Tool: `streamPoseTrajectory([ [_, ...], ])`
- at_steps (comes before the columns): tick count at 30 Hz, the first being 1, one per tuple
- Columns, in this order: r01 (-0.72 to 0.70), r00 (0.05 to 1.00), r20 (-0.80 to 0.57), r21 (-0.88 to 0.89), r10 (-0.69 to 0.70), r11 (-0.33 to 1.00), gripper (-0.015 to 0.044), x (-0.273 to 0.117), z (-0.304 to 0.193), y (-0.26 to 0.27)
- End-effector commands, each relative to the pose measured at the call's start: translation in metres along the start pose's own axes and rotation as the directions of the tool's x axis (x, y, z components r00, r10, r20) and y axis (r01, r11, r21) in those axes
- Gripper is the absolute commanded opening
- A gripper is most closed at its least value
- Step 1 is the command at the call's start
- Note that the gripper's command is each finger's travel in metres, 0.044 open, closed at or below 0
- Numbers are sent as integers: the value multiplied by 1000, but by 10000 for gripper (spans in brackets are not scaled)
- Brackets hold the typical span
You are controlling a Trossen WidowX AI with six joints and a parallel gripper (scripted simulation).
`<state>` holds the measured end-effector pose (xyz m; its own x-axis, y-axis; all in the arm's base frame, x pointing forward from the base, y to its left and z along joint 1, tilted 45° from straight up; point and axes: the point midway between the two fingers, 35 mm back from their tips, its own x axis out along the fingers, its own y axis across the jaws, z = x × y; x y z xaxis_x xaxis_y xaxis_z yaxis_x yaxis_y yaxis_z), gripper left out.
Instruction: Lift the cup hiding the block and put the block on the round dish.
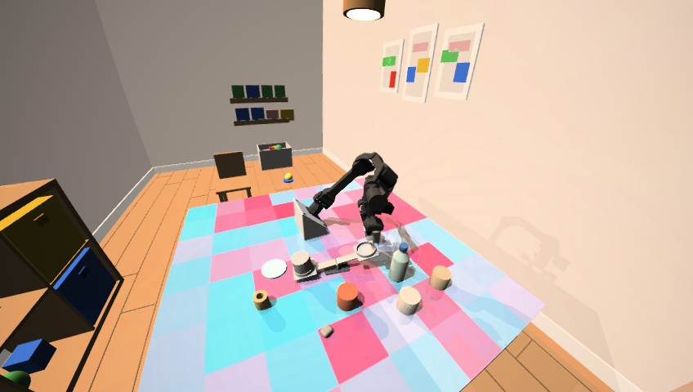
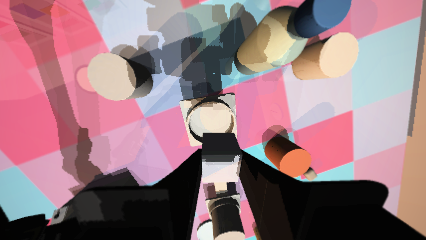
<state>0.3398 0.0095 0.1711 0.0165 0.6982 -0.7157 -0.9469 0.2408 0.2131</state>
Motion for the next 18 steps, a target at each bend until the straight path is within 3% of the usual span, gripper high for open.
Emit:
streamPoseTrajectory([
  [1, 2, 1000, -5, -5, -2, 1000, 0, -5, -2, -1],
  [18, 15, 999, -53, 3, -15, 1000, 0, 15, -163, -55],
])
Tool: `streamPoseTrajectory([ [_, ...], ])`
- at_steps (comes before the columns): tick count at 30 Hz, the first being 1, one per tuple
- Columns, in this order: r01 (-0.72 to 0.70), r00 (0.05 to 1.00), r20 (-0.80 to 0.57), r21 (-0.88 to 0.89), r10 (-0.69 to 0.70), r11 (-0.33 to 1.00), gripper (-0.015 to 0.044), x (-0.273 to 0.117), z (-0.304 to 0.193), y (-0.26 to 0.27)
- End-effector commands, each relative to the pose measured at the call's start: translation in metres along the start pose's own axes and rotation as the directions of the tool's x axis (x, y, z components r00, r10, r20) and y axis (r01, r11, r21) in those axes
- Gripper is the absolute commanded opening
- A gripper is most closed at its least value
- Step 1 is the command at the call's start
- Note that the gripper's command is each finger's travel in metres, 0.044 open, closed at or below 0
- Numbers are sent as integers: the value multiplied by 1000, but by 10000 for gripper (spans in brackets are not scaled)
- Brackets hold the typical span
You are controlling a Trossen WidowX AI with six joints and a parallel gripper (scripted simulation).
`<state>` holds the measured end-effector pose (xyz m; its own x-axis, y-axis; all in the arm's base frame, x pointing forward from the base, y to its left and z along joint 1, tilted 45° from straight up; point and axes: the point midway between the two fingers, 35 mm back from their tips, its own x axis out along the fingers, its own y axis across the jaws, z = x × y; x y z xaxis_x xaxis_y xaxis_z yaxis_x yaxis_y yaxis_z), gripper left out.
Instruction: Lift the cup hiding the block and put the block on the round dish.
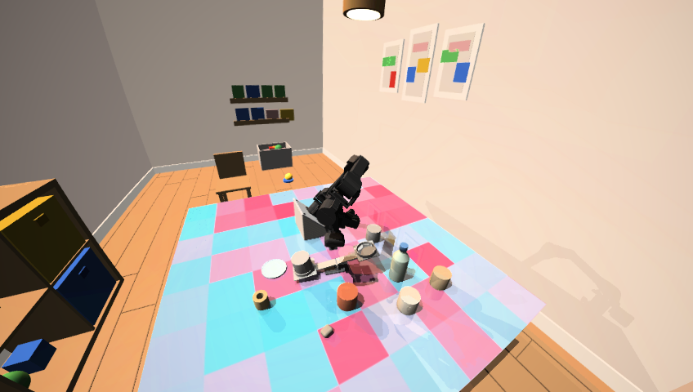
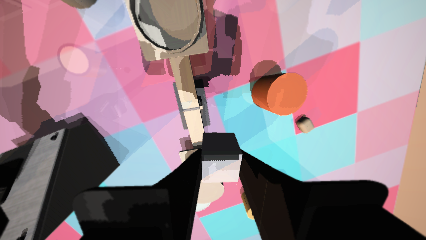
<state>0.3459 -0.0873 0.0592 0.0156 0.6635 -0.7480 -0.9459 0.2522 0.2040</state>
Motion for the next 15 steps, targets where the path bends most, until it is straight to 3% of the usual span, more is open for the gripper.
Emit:
streamPoseTrajectory([
  [1, -1, 1000, -9, 1, 1, 1000, 0, 6, -35, -3],
  [15, -21, 1000, -6, -3, 21, 1000, 0, 49, -170, 12],
])
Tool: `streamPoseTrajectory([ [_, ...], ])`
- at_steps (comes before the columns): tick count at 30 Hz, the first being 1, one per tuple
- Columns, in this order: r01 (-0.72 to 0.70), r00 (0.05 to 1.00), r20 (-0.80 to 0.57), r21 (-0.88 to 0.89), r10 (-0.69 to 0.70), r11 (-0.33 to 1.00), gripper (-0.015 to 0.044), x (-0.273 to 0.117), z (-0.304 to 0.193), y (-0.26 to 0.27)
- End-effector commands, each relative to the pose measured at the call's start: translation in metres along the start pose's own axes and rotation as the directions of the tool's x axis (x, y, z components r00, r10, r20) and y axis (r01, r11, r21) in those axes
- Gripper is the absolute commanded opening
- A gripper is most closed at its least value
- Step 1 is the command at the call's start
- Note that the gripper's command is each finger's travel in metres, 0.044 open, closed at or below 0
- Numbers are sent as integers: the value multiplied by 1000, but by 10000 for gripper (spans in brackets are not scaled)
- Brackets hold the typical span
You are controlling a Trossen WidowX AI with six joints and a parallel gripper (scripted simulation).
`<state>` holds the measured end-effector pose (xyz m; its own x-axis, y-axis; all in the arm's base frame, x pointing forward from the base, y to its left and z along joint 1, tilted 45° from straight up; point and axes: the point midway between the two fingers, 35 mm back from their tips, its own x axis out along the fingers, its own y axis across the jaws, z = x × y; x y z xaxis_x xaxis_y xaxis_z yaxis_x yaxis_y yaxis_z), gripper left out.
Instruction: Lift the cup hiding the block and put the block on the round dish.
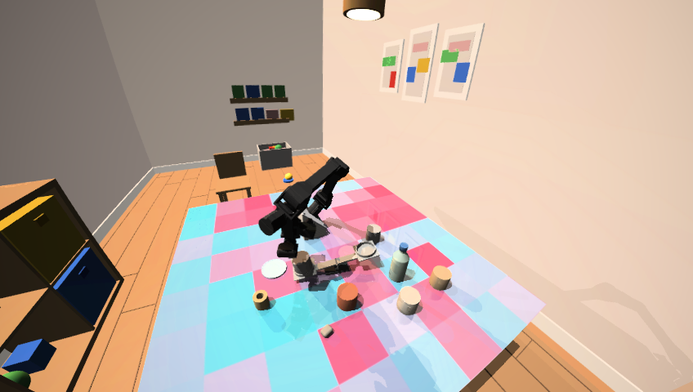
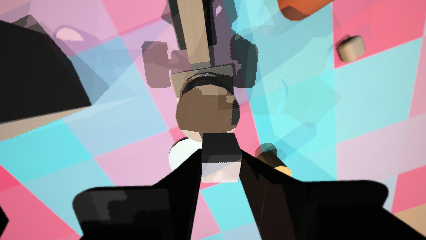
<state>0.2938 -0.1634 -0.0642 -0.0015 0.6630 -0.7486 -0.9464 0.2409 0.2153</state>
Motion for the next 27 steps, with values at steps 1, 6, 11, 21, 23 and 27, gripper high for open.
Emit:
streamPoseTrajectory([
  [1, -7, 1000, 3, -3, 7, 1000, 0, 12, -30, 10],
  [6, -17, 1000, 16, -9, 17, 1000, 0, 33, -71, 27],
  [11, -22, 999, 24, -13, 22, 1000, 0, 45, -90, 37],
  [21, -22, 999, 26, -13, 22, 1000, 0, 86, -88, 38],
  [23, -22, 999, 26, -13, 22, 1000, 0, 87, -88, 38],
  [27, -22, 999, 26, -13, 22, 1000, 0, 89, -88, 38],
])
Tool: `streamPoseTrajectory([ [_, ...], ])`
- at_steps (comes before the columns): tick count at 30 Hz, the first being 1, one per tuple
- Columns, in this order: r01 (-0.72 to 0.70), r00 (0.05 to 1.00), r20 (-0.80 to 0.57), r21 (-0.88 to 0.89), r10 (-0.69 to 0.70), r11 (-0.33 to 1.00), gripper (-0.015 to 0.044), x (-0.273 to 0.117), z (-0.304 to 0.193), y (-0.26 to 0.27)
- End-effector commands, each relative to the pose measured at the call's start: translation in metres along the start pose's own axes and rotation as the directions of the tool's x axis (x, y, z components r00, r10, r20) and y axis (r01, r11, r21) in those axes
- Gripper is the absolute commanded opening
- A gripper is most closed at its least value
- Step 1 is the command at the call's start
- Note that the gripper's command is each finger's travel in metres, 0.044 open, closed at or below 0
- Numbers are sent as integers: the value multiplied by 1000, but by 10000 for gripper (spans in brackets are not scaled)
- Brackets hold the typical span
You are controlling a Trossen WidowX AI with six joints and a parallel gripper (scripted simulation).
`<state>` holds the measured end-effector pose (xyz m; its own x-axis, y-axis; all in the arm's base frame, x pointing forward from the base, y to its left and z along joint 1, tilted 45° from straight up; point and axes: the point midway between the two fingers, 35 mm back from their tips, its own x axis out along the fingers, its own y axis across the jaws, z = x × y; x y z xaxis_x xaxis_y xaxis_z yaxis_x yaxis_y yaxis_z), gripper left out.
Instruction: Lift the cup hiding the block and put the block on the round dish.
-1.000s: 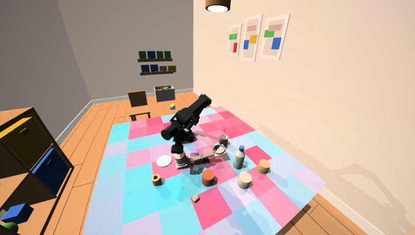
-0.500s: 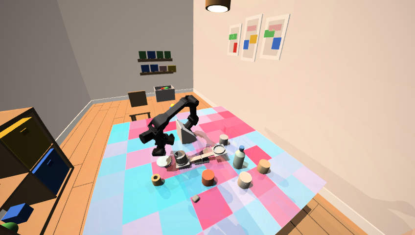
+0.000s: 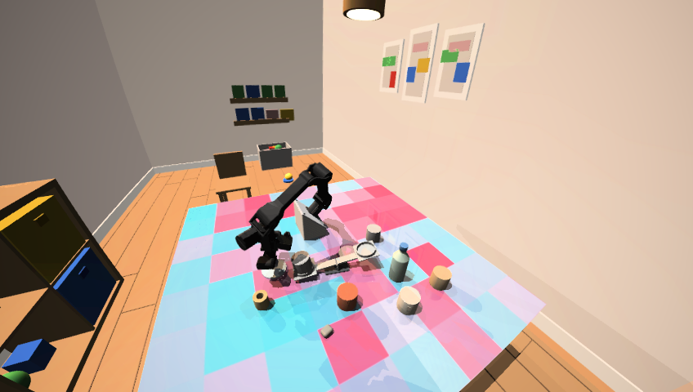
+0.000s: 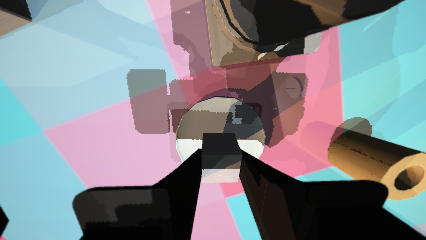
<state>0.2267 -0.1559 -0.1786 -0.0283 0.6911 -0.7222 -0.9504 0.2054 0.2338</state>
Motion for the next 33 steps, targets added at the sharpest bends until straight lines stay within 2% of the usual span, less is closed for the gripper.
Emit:
streamPoseTrajectory([
  [1, 16, 1000, -2, 1, -16, 1000, 0, 0, 0, -3],
  [12, 16, 1000, -2, 1, -16, 1000, 0, 16, 0, -3],
  [28, 11, 1000, -5, -3, -11, 1000, 420, 10, -1, -3],
  [29, 12, 1000, -5, -2, -12, 1000, 440, 0, -1, -3],
  [31, 15, 1000, -4, 1, -15, 1000, 440, -33, -1, -3],
  [33, 16, 1000, -4, 2, -16, 1000, 440, -46, 0, -2],
])
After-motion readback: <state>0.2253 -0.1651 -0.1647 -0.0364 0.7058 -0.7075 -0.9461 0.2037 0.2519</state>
